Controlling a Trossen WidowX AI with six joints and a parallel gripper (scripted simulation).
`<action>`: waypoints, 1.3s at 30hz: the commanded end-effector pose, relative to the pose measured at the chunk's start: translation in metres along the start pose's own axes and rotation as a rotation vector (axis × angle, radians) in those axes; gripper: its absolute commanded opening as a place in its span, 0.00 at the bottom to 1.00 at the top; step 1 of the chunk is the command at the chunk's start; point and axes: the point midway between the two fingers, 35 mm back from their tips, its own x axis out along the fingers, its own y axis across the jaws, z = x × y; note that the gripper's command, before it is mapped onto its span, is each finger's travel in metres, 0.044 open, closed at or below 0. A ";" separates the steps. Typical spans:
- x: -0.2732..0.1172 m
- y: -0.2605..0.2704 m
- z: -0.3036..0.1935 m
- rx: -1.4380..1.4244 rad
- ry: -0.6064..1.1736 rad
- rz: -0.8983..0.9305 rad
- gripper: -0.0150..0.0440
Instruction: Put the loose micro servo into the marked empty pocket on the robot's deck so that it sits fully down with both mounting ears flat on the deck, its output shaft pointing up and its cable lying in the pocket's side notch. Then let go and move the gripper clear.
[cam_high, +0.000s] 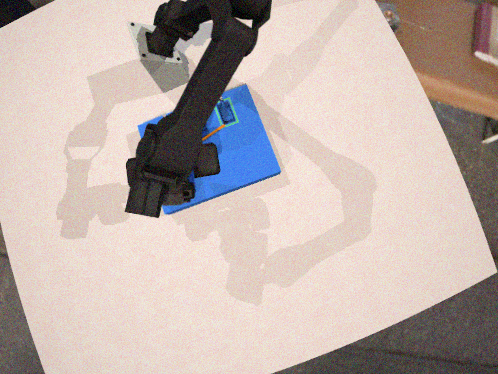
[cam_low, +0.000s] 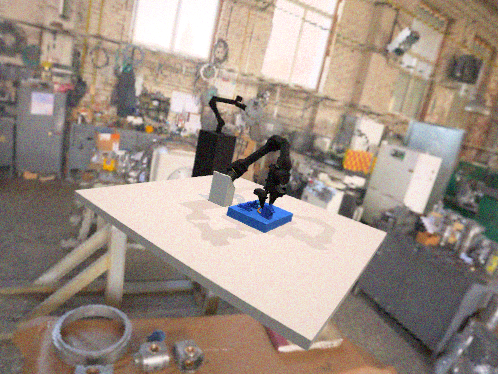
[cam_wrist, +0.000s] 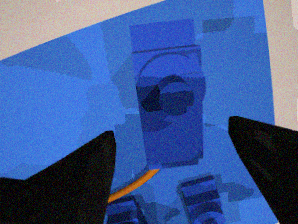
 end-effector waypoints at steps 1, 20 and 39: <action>0.001 0.000 0.000 0.003 -0.002 0.003 0.60; -0.029 0.001 -0.007 0.004 -0.002 0.001 0.25; -0.029 0.006 -0.026 0.005 -0.001 0.001 0.25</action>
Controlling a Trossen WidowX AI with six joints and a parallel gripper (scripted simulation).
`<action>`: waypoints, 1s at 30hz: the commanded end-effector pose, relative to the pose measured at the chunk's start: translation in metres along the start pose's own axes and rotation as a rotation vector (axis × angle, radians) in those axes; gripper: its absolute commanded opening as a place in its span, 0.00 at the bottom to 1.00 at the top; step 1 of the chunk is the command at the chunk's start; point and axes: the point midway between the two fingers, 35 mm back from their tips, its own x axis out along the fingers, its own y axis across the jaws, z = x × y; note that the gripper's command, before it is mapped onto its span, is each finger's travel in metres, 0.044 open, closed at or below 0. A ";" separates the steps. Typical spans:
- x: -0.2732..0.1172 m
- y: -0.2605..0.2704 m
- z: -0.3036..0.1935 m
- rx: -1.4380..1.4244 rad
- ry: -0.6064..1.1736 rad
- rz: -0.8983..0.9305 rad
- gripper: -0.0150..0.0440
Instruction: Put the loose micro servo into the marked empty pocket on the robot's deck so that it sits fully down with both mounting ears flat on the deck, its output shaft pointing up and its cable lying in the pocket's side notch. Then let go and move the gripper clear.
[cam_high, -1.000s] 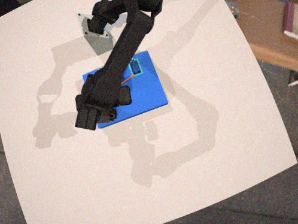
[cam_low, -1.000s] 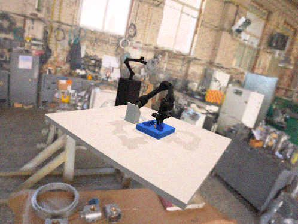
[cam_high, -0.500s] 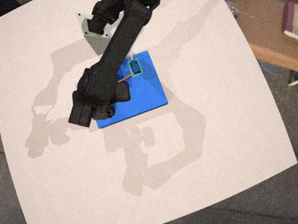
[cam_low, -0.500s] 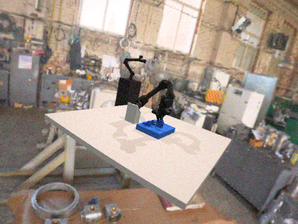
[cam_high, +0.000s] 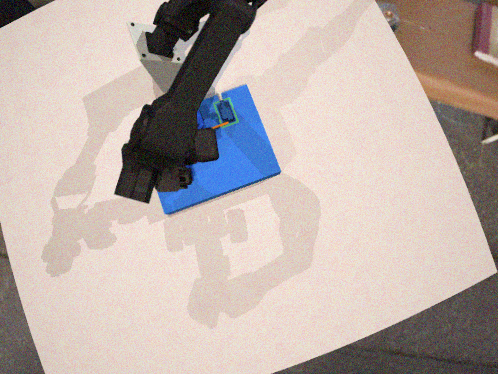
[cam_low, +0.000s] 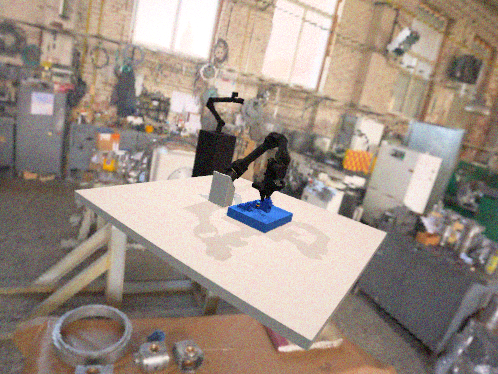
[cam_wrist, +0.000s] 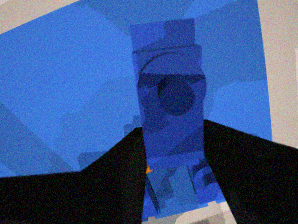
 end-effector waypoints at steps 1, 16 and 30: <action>-0.003 0.003 -0.003 -0.007 -0.011 -0.005 0.25; -0.002 0.083 -0.018 -0.006 -0.009 -0.001 0.25; -0.002 0.130 -0.027 -0.035 -0.009 0.002 0.25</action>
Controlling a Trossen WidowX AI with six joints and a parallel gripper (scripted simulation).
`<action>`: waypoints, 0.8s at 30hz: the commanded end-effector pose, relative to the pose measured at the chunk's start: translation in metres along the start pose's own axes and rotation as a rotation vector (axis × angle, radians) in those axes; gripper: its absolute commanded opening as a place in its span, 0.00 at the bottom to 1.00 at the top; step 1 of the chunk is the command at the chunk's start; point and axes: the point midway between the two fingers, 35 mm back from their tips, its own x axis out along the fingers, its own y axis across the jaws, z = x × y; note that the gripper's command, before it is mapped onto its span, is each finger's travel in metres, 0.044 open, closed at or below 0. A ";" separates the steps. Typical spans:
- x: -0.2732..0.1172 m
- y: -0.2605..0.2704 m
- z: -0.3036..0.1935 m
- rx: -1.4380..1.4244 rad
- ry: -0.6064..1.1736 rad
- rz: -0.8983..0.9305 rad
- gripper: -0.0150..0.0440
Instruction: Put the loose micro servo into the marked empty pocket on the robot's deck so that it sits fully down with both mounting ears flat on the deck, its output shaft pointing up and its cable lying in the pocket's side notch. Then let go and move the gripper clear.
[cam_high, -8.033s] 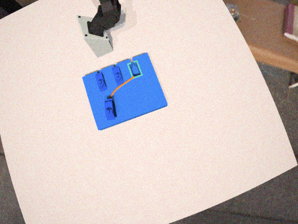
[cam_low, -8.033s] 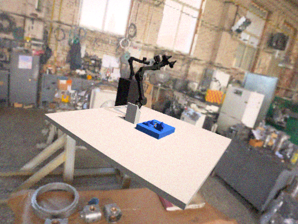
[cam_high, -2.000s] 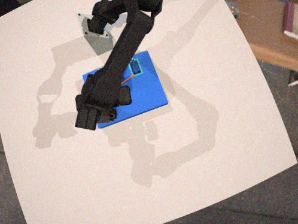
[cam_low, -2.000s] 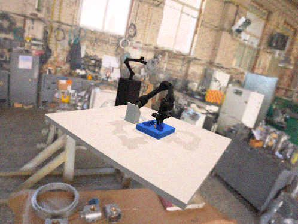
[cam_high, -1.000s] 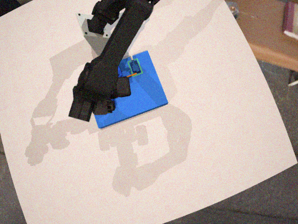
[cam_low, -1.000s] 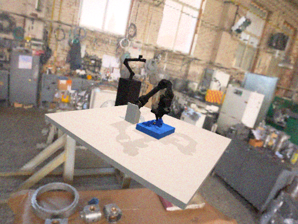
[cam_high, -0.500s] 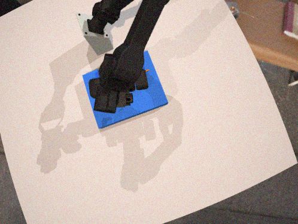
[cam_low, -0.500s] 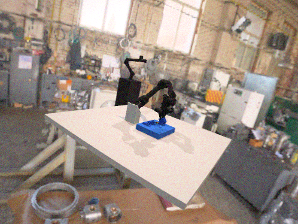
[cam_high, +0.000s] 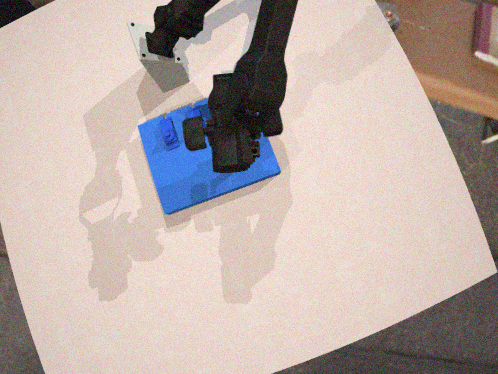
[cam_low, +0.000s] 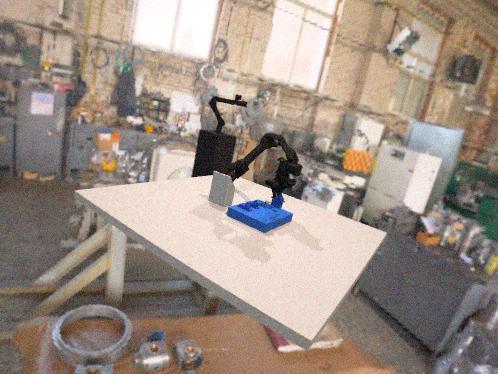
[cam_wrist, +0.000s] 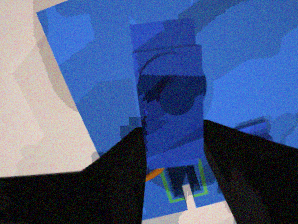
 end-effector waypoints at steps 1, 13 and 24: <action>-0.003 0.002 0.000 -0.032 -0.008 0.003 0.25; -0.003 0.001 -0.002 -0.169 -0.008 0.002 0.25; -0.002 -0.006 -0.044 -0.167 -0.006 0.002 0.25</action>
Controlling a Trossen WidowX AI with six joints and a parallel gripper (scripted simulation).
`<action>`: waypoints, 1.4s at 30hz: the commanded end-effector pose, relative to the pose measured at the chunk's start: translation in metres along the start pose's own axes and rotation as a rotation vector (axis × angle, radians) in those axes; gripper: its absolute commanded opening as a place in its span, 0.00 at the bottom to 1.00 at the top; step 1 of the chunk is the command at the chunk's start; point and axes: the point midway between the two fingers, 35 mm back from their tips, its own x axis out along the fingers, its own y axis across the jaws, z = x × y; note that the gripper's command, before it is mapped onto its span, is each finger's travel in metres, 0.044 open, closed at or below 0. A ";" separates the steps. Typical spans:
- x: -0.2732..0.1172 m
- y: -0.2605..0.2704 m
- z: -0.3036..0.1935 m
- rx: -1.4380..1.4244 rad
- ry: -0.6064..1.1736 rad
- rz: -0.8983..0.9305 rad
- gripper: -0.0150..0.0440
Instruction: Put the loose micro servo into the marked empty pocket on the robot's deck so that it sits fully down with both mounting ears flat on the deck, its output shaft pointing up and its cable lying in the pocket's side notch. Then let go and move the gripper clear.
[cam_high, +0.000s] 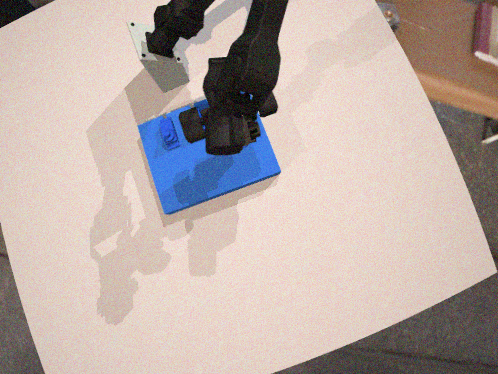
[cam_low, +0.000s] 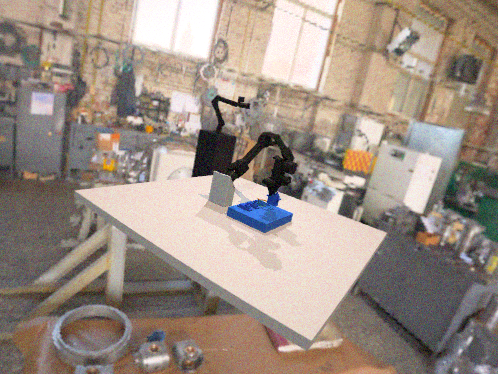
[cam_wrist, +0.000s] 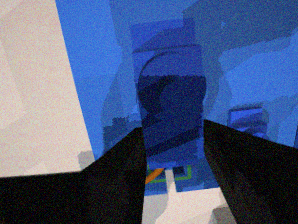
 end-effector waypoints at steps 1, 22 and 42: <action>-0.002 -0.001 -0.019 0.000 -0.005 -0.003 0.25; 0.004 -0.001 -0.079 0.003 -0.002 -0.003 0.25; 0.019 -0.001 -0.079 0.002 -0.003 -0.002 0.25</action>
